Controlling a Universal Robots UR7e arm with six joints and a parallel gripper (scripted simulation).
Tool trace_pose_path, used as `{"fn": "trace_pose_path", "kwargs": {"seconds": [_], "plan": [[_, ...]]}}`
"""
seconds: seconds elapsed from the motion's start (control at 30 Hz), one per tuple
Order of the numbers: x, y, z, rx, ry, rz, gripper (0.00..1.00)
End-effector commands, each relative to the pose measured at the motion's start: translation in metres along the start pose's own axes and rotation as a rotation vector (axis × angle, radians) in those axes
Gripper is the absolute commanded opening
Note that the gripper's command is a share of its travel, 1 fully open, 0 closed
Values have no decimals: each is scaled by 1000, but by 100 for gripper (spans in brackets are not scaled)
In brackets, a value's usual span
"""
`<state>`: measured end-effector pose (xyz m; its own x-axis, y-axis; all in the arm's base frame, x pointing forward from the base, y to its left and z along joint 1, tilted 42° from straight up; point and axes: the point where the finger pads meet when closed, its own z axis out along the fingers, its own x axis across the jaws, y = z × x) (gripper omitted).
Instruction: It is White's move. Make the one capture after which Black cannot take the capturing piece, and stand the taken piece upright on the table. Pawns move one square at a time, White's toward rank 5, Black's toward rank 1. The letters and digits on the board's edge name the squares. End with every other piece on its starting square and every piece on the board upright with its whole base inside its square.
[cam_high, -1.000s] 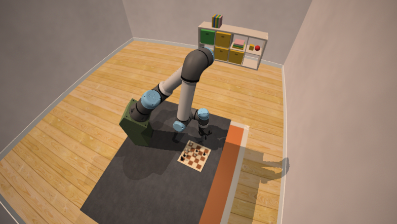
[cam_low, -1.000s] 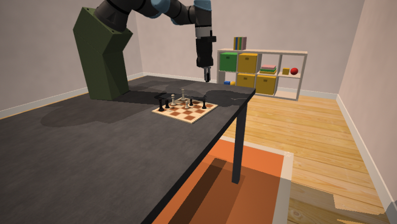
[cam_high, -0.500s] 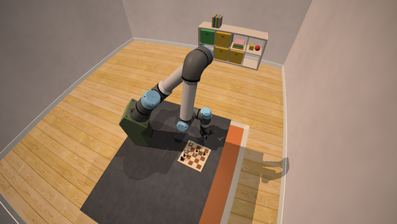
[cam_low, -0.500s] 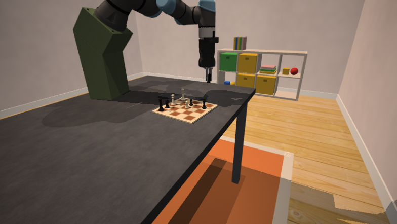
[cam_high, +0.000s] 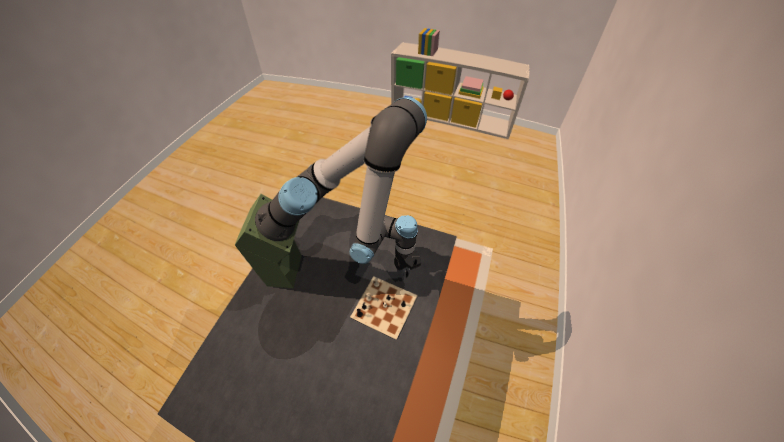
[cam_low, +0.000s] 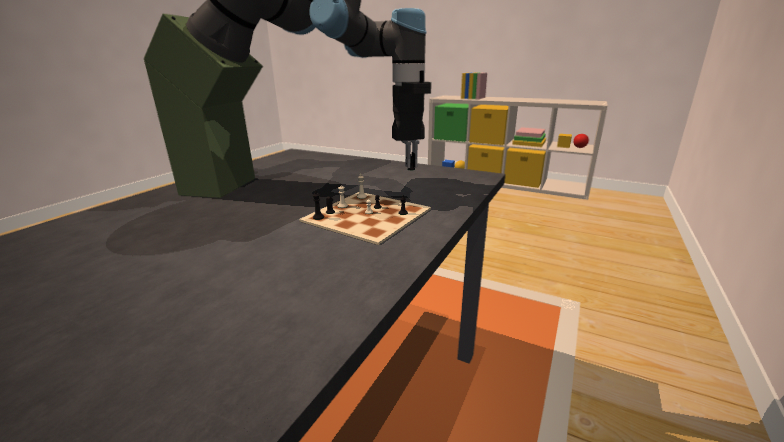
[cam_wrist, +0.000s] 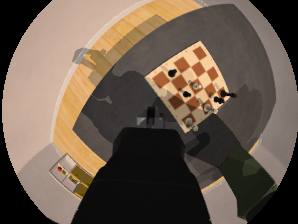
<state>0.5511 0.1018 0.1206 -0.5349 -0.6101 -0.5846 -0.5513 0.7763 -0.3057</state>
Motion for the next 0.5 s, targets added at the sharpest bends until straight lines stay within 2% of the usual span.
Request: {"fn": "trace_pose_path", "kwargs": {"seconds": [0.0,0.33,0.47], "plan": [[-3,-2,16,6,-5,-2,0],[-3,-2,57,6,-5,-2,0],[-3,-2,66,6,-5,-2,0]]}}
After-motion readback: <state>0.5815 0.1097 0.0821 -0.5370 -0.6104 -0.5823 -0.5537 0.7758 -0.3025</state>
